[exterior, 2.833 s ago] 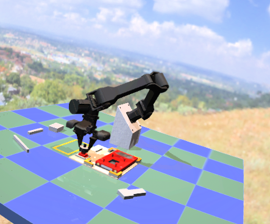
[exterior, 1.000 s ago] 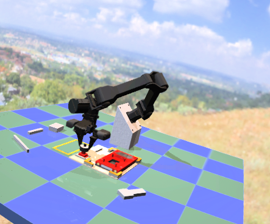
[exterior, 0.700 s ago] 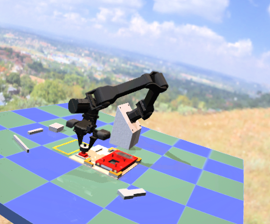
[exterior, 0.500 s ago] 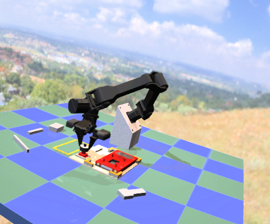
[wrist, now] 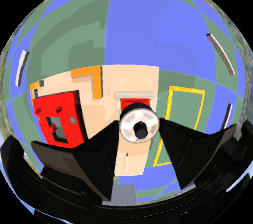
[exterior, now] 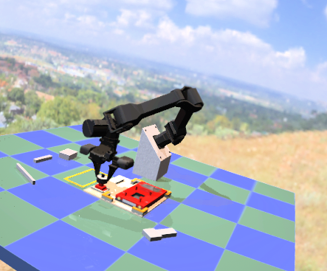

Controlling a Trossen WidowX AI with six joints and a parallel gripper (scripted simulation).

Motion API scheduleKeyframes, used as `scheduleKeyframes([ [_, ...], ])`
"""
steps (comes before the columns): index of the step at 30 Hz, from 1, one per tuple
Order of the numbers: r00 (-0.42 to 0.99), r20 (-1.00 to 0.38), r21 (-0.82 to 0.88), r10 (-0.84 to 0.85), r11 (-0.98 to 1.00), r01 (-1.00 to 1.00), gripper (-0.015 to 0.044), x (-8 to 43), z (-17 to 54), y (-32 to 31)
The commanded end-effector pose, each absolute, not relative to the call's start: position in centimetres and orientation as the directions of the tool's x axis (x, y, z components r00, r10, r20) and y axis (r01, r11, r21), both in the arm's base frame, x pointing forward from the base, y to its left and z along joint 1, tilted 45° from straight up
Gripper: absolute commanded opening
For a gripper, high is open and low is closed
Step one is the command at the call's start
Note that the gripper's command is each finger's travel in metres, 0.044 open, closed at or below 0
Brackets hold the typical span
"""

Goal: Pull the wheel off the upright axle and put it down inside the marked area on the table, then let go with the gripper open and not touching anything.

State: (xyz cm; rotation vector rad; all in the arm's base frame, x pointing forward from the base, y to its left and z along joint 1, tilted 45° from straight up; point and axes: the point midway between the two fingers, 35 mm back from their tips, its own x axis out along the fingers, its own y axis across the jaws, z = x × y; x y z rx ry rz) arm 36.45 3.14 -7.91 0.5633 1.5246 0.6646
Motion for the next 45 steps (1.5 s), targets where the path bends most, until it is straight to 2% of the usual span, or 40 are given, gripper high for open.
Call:
scheduleKeyframes([
  [1,-0.044,-0.711,0.702,0.701,0.712,-0.014,0.0,36.4,-6.7,1.5],
  [31,-0.043,-0.711,0.703,0.702,0.711,-0.013,0.0,36.5,-6.0,0.8],
  [39,-0.043,-0.712,0.702,0.701,0.712,-0.012,0.0,36.3,-3.6,-1.5],
  [45,-0.043,-0.711,0.702,0.702,0.712,-0.004,0.0,35.6,-5.1,-2.1],
])
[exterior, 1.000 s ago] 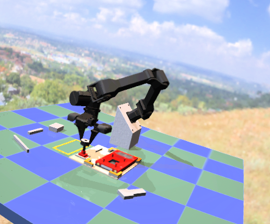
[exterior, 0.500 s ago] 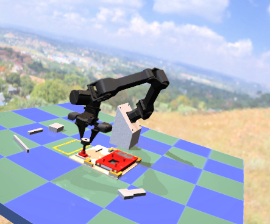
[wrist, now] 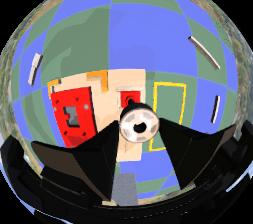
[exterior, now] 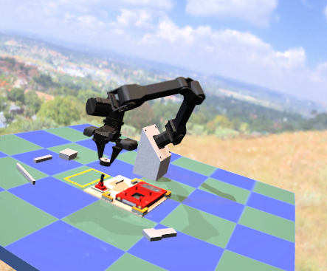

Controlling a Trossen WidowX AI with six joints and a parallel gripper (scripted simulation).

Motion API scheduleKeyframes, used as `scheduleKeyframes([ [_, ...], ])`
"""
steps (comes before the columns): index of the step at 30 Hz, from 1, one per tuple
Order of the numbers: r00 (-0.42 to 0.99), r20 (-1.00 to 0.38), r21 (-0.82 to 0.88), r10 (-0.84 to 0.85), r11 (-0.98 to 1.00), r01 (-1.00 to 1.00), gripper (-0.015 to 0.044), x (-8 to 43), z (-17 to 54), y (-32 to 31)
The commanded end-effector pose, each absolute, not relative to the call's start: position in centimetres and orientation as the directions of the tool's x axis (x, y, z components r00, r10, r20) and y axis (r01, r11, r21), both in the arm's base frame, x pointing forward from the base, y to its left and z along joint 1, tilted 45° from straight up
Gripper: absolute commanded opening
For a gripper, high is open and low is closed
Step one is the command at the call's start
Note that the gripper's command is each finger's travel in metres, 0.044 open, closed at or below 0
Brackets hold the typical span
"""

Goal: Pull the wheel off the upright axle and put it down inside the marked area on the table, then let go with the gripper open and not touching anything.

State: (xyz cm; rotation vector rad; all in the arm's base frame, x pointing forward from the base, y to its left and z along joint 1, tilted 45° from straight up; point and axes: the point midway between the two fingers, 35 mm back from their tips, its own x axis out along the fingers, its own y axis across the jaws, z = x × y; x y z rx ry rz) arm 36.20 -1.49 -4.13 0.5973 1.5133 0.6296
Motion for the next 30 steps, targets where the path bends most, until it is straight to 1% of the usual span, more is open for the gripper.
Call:
scheduleKeyframes([
  [1,-0.043,-0.712,0.701,0.701,0.713,-0.004,0.0,35.3,-5.4,-2.6],
  [17,-0.044,-0.716,0.698,0.697,0.716,-0.011,0.0,30.5,-10.0,-8.6],
  [30,-0.044,-0.715,0.699,0.698,0.715,-0.012,0.0,30.4,-11.5,-7.1],
])
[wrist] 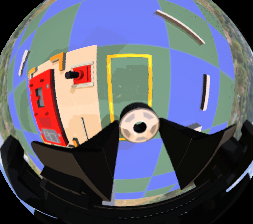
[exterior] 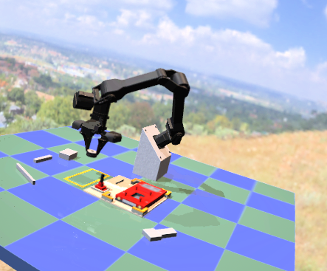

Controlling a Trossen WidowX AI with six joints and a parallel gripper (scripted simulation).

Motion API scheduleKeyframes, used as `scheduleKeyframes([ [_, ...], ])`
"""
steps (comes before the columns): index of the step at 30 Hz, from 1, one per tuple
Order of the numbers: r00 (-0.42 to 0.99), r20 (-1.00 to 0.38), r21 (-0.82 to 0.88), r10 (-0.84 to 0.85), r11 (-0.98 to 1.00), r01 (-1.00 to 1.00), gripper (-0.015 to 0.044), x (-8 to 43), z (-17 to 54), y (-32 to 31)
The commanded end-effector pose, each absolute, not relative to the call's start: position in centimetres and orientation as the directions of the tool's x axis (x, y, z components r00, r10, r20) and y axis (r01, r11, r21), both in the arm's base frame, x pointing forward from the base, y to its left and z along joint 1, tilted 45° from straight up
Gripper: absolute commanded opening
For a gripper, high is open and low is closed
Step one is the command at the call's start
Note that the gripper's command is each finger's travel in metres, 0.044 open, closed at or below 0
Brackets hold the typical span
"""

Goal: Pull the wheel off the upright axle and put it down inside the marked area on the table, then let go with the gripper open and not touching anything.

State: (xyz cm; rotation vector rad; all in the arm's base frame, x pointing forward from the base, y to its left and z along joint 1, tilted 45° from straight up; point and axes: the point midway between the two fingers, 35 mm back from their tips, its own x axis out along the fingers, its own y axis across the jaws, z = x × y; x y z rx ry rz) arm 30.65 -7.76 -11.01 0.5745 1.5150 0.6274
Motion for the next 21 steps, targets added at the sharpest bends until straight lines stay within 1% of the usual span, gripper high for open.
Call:
scheduleKeyframes([
  [1,-0.044,-0.715,0.699,0.698,0.715,-0.011,0.0,30.4,-11.7,-7.0],
  [13,-0.044,-0.713,0.701,0.7,0.713,-0.012,0.0,30.0,-17.1,-1.5],
  [18,-0.044,-0.712,0.702,0.701,0.712,-0.012,0.0,30.0,-17.4,-1.2],
  [21,-0.05,-0.714,0.699,0.698,0.715,-0.017,0.0079,30.0,-17.1,-1.6],
])
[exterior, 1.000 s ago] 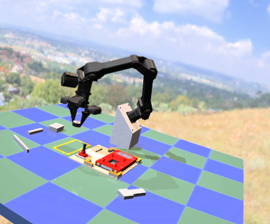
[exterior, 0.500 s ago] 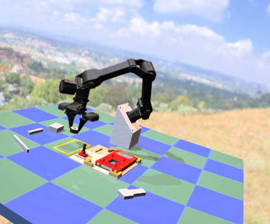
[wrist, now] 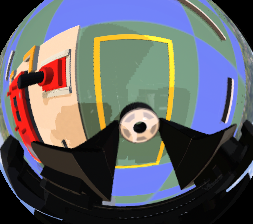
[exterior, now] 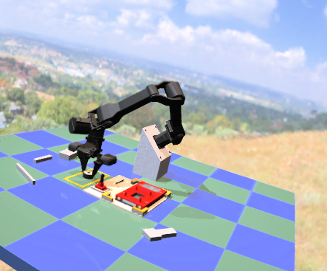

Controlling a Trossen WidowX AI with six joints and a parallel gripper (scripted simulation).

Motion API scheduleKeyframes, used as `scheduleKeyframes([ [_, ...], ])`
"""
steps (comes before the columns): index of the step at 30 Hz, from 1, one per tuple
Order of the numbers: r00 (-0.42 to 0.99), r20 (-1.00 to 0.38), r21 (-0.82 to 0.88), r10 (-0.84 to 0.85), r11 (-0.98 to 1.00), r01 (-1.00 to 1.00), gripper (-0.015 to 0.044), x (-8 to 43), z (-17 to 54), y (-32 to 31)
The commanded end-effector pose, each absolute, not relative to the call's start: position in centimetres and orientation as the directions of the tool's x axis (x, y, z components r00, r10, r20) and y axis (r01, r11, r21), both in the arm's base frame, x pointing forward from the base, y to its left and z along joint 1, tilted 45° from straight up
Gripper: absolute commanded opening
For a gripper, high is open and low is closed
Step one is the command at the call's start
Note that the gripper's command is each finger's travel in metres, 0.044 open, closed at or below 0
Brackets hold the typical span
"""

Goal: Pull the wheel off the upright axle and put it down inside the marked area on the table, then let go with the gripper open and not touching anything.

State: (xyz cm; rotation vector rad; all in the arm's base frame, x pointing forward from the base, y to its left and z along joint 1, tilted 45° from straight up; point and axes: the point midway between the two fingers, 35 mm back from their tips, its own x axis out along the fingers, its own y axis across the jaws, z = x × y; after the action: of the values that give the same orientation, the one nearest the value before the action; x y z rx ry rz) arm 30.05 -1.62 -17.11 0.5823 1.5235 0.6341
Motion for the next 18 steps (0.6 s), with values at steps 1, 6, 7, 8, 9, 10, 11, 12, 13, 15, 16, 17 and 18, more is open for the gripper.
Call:
scheduleKeyframes([
  [1,-0.05,-0.714,0.699,0.698,0.715,-0.017,0.0105,30.0,-17.1,-1.6],
  [6,-0.05,-0.714,0.699,0.698,0.715,-0.017,0.0236,30.0,-17.1,-1.6],
  [7,-0.05,-0.714,0.699,0.698,0.715,-0.017,0.0262,30.0,-17.1,-1.6],
  [8,-0.05,-0.714,0.699,0.698,0.715,-0.017,0.0289,30.1,-17.0,-1.7],
  [9,-0.049,-0.715,0.699,0.698,0.715,-0.016,0.03,30.1,-16.7,-2.0],
  [10,-0.049,-0.715,0.699,0.698,0.715,-0.016,0.03,30.2,-16.3,-2.5],
  [11,-0.048,-0.715,0.699,0.697,0.715,-0.015,0.03,30.3,-15.8,-3.0],
  [12,-0.047,-0.715,0.698,0.697,0.716,-0.014,0.03,30.3,-15.2,-3.6],
  [13,-0.046,-0.715,0.699,0.697,0.715,-0.013,0.03,30.3,-14.4,-4.4],
  [15,-0.044,-0.715,0.699,0.698,0.715,-0.012,0.03,30.3,-13.0,-5.7],
  [16,-0.044,-0.714,0.699,0.698,0.715,-0.012,0.03,30.3,-12.9,-5.9],
  [17,-0.044,-0.714,0.699,0.698,0.715,-0.012,0.03,30.3,-12.9,-5.9],
  [18,-0.044,-0.714,0.699,0.698,0.715,-0.012,0.03,30.3,-12.9,-5.9],
])
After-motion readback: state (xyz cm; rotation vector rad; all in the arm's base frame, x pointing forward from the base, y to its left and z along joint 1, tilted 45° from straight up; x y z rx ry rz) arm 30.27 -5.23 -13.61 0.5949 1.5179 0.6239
